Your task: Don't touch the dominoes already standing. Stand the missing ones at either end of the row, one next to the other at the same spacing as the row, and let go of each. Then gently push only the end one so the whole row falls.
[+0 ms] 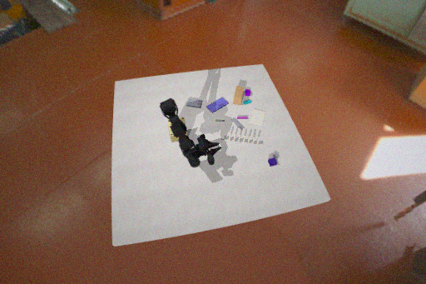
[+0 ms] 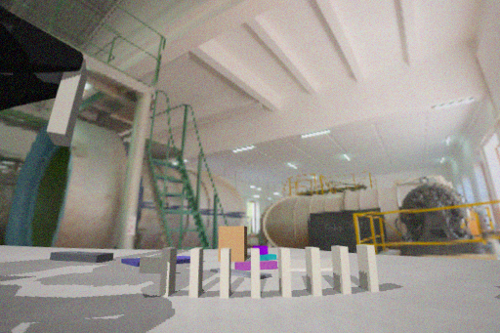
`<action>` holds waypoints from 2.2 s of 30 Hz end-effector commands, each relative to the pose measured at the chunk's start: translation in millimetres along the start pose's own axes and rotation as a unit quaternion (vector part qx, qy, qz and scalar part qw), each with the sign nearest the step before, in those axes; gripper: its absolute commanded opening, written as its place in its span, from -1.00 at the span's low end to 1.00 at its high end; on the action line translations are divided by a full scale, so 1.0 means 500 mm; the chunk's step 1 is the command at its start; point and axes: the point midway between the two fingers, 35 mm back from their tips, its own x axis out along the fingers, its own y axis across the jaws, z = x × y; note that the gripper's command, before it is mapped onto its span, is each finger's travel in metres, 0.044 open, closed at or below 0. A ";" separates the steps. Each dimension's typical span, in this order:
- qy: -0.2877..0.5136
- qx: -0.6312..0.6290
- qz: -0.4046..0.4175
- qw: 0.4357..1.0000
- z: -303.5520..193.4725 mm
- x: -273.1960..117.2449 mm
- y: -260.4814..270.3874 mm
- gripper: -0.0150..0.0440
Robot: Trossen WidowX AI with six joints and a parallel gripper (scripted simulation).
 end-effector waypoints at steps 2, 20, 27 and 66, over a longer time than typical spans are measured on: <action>-0.003 -0.006 0.000 1.000 0.001 -0.002 0.003 -0.13; -0.002 -0.005 0.001 1.000 -0.026 0.001 -0.005 -0.13; -0.002 -0.005 0.001 1.000 -0.056 0.004 -0.011 -0.13; -0.001 -0.002 0.000 1.000 -0.220 0.007 0.005 -0.13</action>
